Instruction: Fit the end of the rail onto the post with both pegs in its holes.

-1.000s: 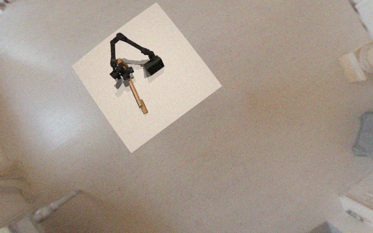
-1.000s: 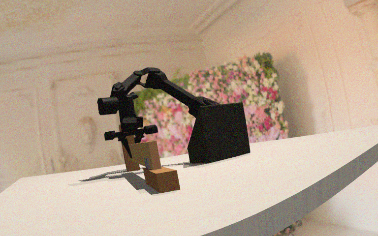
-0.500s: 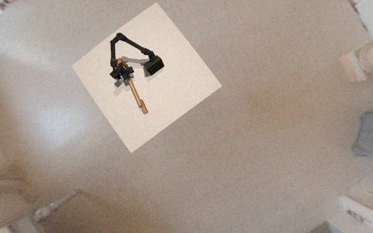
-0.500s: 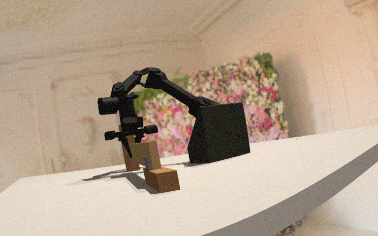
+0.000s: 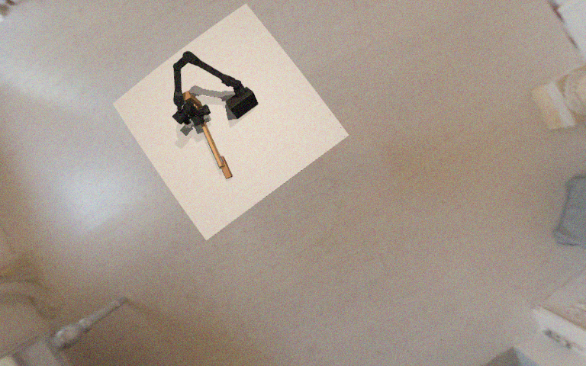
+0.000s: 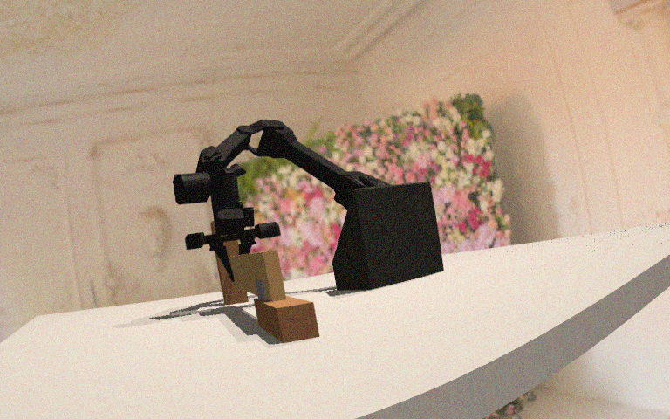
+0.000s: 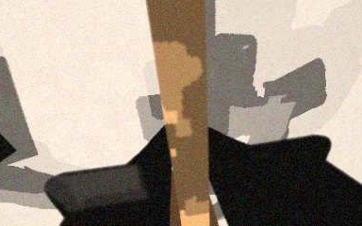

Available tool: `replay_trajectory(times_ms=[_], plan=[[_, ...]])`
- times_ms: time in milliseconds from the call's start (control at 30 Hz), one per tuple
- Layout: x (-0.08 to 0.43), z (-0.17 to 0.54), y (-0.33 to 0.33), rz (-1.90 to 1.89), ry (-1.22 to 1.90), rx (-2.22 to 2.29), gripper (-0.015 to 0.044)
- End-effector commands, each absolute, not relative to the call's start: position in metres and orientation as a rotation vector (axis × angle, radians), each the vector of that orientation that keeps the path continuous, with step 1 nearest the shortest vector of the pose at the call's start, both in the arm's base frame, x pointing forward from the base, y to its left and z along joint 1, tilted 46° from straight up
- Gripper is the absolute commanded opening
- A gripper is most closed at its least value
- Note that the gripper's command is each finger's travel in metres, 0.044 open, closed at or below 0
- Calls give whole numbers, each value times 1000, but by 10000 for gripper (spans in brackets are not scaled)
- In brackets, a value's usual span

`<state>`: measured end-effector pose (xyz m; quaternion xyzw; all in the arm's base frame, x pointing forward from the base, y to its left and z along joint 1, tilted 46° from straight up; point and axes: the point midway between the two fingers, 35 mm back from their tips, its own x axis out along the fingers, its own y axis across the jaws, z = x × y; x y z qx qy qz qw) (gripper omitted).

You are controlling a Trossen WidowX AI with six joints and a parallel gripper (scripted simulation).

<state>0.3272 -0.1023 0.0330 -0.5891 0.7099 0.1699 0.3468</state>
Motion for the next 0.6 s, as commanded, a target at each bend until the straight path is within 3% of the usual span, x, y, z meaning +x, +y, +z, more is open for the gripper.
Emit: replay_trajectory(times_ms=[0,567], plan=[[327,34,-103,445,1837,-1530,0],[325,39,-105,445,1838,-1530,0]])
